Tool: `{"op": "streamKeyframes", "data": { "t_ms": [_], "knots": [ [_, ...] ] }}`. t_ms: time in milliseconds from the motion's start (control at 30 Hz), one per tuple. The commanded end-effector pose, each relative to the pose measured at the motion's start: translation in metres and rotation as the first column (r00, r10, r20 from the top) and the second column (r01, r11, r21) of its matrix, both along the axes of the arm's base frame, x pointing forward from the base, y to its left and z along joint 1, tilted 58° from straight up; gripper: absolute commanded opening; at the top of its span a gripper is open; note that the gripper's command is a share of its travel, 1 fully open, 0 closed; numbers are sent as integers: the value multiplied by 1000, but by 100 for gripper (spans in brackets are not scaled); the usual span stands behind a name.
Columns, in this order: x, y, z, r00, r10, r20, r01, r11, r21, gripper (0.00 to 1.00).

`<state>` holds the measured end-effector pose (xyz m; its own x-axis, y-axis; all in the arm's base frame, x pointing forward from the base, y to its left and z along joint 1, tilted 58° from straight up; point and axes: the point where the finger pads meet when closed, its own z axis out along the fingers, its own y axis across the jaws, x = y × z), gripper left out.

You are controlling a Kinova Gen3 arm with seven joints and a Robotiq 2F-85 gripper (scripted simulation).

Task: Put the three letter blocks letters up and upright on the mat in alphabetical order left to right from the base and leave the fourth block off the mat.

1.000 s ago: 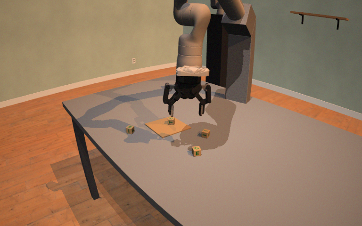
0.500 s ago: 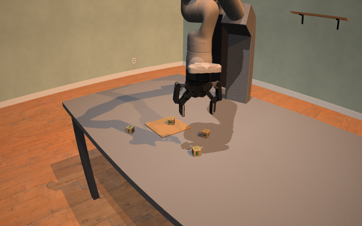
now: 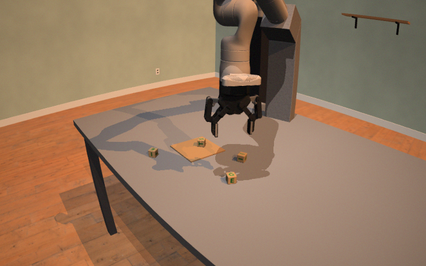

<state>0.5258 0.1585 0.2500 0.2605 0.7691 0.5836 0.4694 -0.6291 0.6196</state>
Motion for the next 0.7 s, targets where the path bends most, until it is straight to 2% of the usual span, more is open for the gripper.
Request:
{"op": "streamKeyframes", "data": {
  "t_ms": [0,167,333,500,667],
  "knots": [
    [0,0,0,1000,0,0,0,1000,2,100],
    [0,0,0,1000,-6,-1,6,1000,11,100],
    [2,1,-1,999,-36,-8,36,998,59,100],
    [5,2,-3,995,-95,-28,98,983,156,100],
    [10,3,-6,982,-179,-68,191,936,295,100]
  ]
}}
